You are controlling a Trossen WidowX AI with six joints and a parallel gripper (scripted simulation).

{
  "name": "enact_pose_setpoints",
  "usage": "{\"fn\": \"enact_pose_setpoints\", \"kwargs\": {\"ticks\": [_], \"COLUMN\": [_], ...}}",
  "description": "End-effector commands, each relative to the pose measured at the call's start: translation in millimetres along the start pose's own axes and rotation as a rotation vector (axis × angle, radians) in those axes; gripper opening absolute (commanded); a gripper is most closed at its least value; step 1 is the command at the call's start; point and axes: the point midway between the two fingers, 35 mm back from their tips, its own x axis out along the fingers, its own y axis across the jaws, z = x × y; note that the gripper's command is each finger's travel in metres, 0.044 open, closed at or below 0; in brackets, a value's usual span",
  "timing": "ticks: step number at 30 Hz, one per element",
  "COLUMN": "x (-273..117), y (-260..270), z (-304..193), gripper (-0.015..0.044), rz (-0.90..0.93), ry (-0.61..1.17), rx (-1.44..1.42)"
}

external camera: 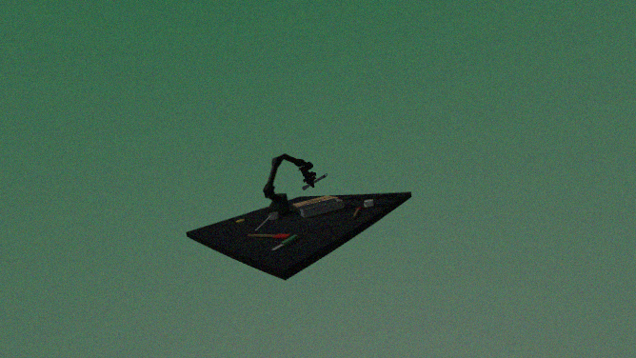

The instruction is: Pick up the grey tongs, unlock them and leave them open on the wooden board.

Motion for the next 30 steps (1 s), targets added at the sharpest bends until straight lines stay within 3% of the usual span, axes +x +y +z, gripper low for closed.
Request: {"fn": "enact_pose_setpoints", "kwargs": {"ticks": [1,30], "x": [-8,-30], "y": [1,-10], "z": [7,-4], "gripper": [-0.015,-0.015], "rz": [0.012,0.032], "ry": [0.021,0.332], "rx": [0.0,0.017]}}
